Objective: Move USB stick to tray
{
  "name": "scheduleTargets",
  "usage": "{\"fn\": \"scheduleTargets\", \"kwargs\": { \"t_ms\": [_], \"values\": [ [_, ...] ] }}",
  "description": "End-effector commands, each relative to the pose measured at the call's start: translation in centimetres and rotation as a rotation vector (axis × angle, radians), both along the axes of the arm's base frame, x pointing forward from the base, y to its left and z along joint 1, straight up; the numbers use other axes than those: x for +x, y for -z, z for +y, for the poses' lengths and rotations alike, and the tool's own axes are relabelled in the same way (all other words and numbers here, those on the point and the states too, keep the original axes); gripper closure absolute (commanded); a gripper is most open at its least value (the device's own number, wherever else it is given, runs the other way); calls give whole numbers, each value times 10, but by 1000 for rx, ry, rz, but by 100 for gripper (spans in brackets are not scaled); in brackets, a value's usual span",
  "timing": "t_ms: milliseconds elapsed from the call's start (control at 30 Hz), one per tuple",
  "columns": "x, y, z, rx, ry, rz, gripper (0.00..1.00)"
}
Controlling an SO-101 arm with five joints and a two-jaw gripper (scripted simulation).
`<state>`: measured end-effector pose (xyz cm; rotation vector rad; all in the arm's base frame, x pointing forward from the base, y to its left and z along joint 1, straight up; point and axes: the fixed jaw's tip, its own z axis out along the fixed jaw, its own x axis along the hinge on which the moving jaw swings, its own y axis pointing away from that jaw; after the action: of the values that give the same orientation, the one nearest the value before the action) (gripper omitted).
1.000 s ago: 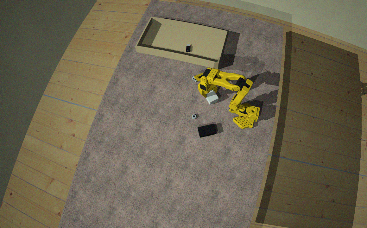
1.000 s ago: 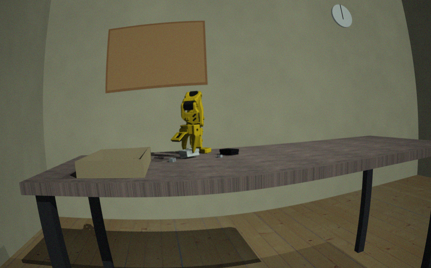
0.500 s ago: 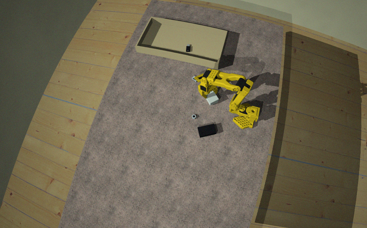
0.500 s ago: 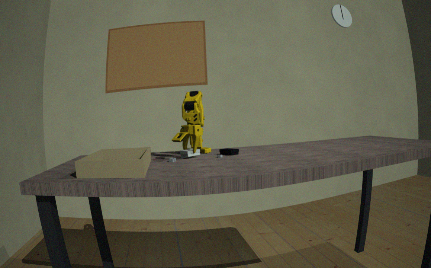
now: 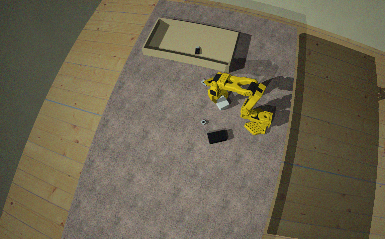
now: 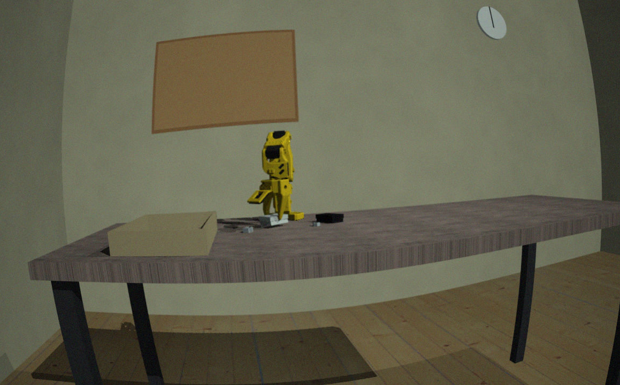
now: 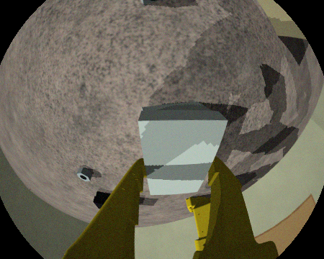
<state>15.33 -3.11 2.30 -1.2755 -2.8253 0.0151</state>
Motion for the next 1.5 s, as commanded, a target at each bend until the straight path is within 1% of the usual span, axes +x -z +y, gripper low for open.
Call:
{"fn": "scheduleTargets", "kwargs": {
  "t_ms": [0,1467],
  "values": [
    [5,-4,1,-8,1,-42,78],
    [4,-2,5,-8,1,-42,78]
  ]
}}
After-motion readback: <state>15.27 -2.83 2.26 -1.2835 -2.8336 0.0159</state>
